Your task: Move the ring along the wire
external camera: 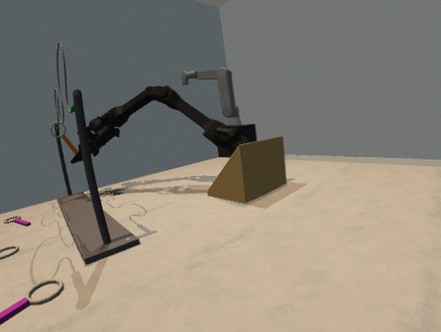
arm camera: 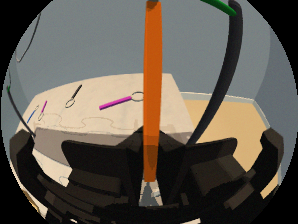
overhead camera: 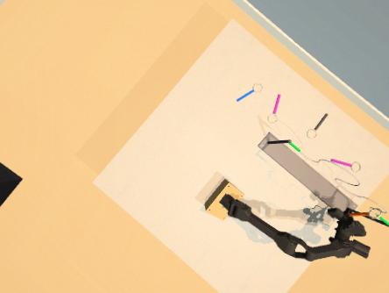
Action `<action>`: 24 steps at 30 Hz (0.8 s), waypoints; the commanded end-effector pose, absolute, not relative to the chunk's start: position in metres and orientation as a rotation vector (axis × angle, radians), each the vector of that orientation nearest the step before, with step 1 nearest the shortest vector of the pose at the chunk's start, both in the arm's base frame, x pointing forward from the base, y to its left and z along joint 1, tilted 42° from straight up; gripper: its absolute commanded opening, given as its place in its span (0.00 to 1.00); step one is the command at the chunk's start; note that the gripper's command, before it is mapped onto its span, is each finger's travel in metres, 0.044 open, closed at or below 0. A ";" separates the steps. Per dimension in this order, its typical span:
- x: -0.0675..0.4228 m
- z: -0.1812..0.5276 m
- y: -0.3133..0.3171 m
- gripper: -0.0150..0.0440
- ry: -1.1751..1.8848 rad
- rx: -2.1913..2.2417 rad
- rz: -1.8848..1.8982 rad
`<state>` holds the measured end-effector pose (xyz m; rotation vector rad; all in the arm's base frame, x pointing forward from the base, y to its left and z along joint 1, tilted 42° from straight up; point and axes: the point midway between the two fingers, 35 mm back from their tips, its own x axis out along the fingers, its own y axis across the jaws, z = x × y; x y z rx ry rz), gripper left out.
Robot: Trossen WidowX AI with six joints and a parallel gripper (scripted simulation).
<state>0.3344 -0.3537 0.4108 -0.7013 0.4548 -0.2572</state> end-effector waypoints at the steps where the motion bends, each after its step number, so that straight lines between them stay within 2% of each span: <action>1: 0.331 0.410 -0.344 0.00 0.485 -0.690 -0.262; 24: 0.335 0.376 -0.297 0.00 0.490 -0.376 -0.172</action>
